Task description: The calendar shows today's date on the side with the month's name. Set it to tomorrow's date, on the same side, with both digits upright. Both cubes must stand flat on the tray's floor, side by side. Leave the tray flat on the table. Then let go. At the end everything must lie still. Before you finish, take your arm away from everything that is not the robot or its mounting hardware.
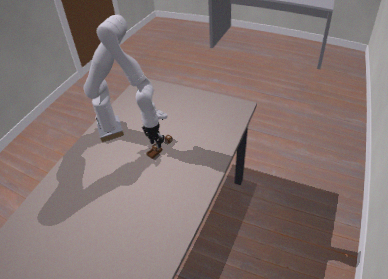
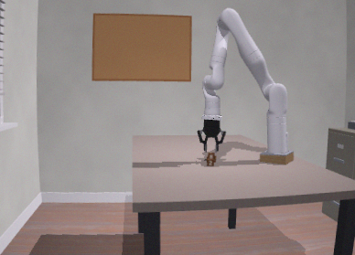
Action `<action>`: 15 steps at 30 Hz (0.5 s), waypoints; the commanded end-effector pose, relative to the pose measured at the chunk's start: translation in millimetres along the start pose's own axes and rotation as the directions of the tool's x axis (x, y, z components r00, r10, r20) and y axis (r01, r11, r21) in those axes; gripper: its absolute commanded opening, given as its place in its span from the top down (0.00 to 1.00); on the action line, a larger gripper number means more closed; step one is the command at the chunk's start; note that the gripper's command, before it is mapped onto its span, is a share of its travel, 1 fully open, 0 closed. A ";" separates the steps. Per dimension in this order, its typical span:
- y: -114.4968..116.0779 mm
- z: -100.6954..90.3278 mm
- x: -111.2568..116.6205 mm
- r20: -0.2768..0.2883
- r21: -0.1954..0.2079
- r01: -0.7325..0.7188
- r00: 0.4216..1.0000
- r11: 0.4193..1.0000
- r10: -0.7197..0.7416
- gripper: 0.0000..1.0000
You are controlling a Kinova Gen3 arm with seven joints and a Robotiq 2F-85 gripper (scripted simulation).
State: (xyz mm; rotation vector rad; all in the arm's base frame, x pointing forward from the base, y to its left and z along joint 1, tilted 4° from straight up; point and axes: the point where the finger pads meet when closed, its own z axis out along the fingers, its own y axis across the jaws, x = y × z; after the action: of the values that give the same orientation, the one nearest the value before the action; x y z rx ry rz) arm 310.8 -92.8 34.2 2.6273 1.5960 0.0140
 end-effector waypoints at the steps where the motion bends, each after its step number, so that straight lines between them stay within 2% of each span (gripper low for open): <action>1: -1.9 5.1 0.3 0.002 0.006 0.003 1.000 1.000 -0.003 0.54; 15: -2.0 21.6 0.3 0.002 0.006 0.003 1.000 1.000 -0.003 0.54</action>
State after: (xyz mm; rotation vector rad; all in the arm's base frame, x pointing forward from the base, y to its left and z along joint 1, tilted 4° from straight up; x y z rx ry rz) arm 311.0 -93.6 14.5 2.6283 1.5969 0.0117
